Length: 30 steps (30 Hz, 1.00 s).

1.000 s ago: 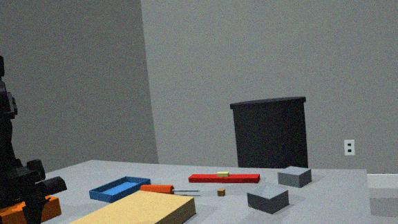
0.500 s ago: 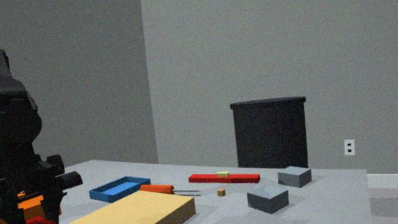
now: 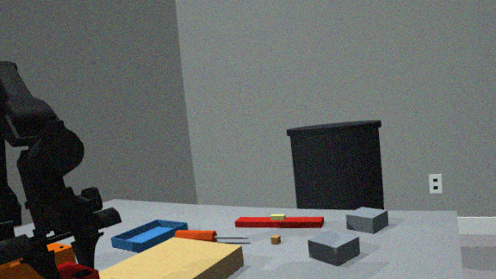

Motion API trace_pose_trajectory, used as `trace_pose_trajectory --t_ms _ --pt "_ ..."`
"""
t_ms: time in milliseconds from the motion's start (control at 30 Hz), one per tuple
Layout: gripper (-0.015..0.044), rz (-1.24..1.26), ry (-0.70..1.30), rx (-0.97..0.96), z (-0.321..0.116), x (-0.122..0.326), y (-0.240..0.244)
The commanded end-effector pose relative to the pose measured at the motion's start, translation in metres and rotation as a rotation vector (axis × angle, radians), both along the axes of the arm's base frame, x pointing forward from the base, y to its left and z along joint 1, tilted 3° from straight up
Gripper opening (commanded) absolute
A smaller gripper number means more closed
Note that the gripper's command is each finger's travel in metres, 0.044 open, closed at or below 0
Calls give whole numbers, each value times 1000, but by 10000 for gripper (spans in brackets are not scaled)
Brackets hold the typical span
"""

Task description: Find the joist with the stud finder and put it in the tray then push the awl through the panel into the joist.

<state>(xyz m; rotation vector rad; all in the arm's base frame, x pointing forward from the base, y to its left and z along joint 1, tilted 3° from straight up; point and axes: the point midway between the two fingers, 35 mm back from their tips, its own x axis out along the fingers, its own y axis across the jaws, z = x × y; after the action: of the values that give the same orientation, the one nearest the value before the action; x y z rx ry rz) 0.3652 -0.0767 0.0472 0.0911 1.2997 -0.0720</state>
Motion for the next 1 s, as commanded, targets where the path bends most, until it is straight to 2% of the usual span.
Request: trace_pose_trajectory --t_ms 0,967 --pt "0 2 2 2 -1 0 11" --pt "0 2 1 8 1 7 79"
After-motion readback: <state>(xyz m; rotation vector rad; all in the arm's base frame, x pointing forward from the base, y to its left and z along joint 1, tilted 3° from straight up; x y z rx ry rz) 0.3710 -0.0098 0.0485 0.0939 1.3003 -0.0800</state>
